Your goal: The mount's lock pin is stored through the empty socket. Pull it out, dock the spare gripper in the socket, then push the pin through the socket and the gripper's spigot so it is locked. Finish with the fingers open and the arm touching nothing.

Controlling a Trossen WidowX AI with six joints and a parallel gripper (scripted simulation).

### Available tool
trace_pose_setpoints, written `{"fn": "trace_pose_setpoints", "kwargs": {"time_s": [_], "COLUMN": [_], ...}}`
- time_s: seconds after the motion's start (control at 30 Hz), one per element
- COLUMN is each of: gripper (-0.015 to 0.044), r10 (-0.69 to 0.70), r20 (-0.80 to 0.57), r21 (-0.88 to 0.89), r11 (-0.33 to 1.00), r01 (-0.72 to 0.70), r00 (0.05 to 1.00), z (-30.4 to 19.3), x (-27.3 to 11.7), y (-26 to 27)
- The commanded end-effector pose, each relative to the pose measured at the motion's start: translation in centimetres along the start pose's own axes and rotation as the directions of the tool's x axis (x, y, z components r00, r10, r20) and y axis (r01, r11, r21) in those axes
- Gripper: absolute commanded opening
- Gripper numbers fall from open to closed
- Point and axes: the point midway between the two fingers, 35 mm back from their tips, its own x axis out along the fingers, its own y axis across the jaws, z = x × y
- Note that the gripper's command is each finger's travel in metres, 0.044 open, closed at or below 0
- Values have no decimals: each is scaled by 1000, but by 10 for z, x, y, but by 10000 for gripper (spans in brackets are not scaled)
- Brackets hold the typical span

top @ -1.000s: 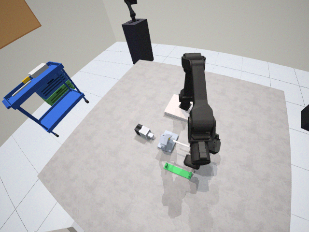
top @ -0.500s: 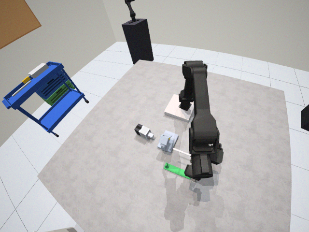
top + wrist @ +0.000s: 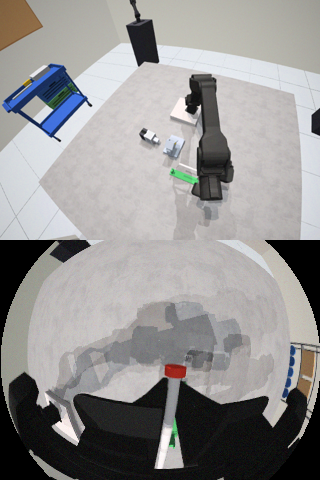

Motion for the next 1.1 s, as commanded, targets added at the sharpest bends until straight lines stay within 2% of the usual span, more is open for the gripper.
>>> {"fn": "trace_pose_setpoints", "kwargs": {"time_s": [0.0,1.07], "gripper": [0,0], "r10": [-3,1], "r20": [2,0], "r21": [-7,-10], "r11": [1000,1000], "r01": [3,-1], "r00": [1000,1000], "z": [5,1], "x": [-1,38], "y": [-10,-21]}}
